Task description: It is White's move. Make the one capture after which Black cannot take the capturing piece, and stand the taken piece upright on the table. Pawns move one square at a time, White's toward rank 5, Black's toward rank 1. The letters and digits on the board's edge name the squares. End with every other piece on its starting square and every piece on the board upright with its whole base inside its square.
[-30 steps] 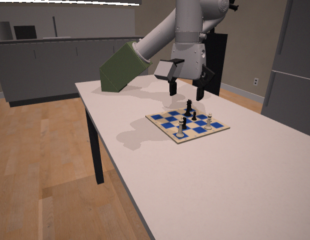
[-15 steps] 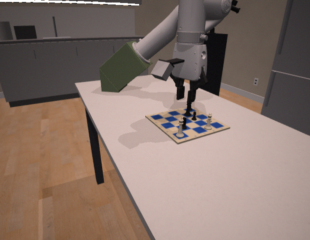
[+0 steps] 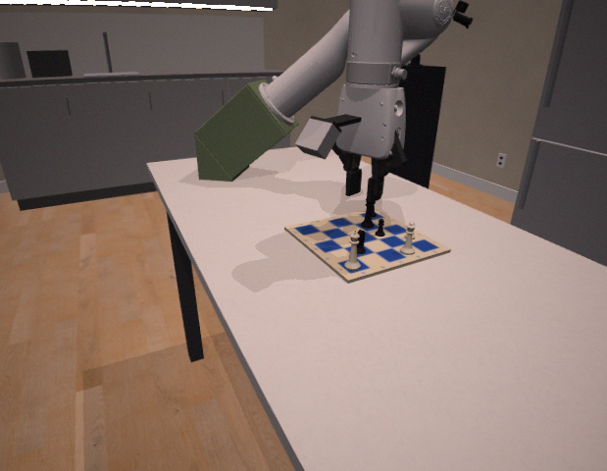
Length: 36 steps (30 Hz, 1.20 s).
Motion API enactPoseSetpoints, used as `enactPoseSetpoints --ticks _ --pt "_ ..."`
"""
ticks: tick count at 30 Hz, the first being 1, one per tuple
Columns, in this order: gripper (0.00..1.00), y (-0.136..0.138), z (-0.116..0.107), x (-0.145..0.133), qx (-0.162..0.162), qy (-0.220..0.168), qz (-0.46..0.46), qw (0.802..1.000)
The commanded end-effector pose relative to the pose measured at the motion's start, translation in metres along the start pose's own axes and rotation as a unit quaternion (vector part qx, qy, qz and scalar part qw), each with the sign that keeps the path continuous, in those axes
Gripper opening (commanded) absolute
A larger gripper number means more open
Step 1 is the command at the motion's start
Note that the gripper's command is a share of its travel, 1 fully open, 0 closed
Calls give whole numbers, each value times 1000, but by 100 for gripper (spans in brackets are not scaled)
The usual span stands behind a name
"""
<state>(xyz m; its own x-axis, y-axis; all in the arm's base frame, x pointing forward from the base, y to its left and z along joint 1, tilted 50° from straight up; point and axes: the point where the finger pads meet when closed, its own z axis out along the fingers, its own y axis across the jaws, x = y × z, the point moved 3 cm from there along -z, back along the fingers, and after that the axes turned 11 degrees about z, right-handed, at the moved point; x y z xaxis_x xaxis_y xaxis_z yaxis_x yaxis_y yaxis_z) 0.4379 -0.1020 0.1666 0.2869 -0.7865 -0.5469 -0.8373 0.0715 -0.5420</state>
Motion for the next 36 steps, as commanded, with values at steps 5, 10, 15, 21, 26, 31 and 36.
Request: enactPoseSetpoints --ticks 5,10,15,21,26,31,36 --pt "37 -1 -1 0 1 1 0 1000" --pt "37 -1 -1 0 1 1 0 1000" --pt "37 -1 0 0 1 1 0 1000" --pt "37 -1 2 0 1 1 0 1000" --pt "37 -1 7 0 1 1 0 1000" --pt "37 -1 10 0 1 1 0 1000" --pt "37 -1 18 0 1 1 0 1000"
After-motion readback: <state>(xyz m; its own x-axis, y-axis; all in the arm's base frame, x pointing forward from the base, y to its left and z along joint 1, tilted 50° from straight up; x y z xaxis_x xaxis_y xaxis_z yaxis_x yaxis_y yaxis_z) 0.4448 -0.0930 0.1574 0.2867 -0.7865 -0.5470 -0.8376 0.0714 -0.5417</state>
